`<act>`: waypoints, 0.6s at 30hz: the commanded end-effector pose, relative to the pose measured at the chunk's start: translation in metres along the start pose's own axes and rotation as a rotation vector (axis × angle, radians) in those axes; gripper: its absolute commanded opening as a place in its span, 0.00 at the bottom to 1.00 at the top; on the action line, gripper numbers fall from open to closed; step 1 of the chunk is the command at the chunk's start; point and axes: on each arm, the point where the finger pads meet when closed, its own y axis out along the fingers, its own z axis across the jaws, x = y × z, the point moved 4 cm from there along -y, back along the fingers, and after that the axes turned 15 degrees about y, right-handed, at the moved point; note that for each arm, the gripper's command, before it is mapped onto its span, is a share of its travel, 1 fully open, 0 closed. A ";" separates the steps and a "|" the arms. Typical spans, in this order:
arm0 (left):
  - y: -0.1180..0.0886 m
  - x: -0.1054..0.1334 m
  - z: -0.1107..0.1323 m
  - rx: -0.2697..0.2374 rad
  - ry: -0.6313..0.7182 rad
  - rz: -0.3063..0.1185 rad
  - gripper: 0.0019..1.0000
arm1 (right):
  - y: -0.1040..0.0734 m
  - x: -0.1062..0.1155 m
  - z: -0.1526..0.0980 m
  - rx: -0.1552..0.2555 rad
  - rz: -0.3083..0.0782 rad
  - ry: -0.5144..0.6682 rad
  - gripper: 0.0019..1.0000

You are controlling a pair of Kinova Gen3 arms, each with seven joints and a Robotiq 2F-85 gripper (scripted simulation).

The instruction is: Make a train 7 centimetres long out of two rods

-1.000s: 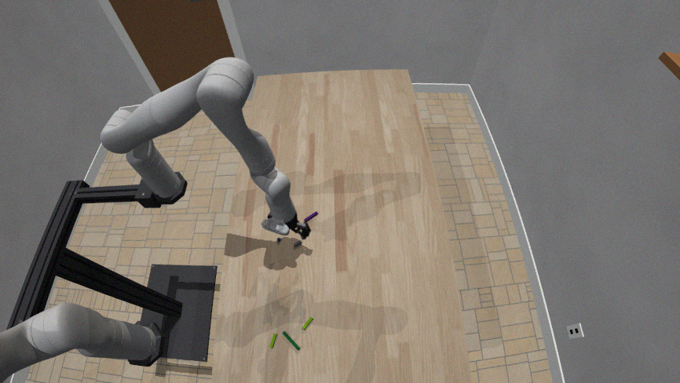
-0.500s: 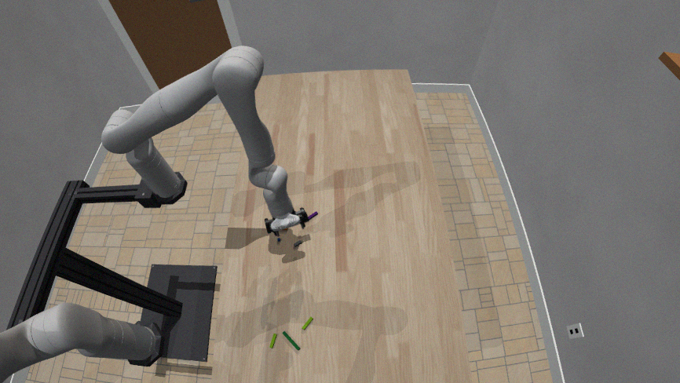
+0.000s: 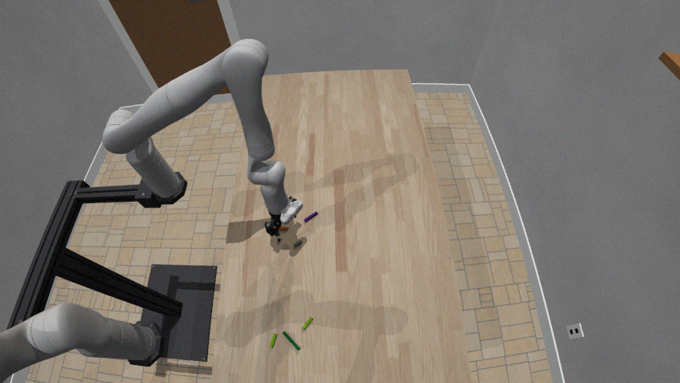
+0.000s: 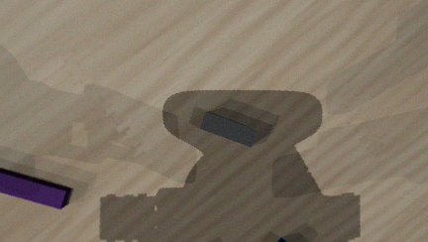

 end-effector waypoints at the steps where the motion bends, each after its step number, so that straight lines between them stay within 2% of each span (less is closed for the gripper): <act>1: 0.000 0.010 0.003 -0.043 -0.161 0.023 1.00 | -0.001 0.000 0.000 0.001 -0.001 0.000 1.00; 6: 0.000 0.021 0.005 -0.040 -0.356 0.006 1.00 | -0.001 0.000 0.000 0.001 -0.001 0.000 1.00; 8: 0.000 0.021 0.005 -0.040 -0.356 0.006 1.00 | -0.001 0.000 0.000 0.001 -0.001 0.000 1.00; 13: -0.001 0.030 0.008 -0.038 -0.484 -0.008 1.00 | -0.001 0.000 0.000 0.001 -0.001 0.000 1.00; 18: -0.001 0.034 0.009 -0.037 -0.549 -0.016 1.00 | -0.001 0.000 0.000 0.001 -0.001 0.000 1.00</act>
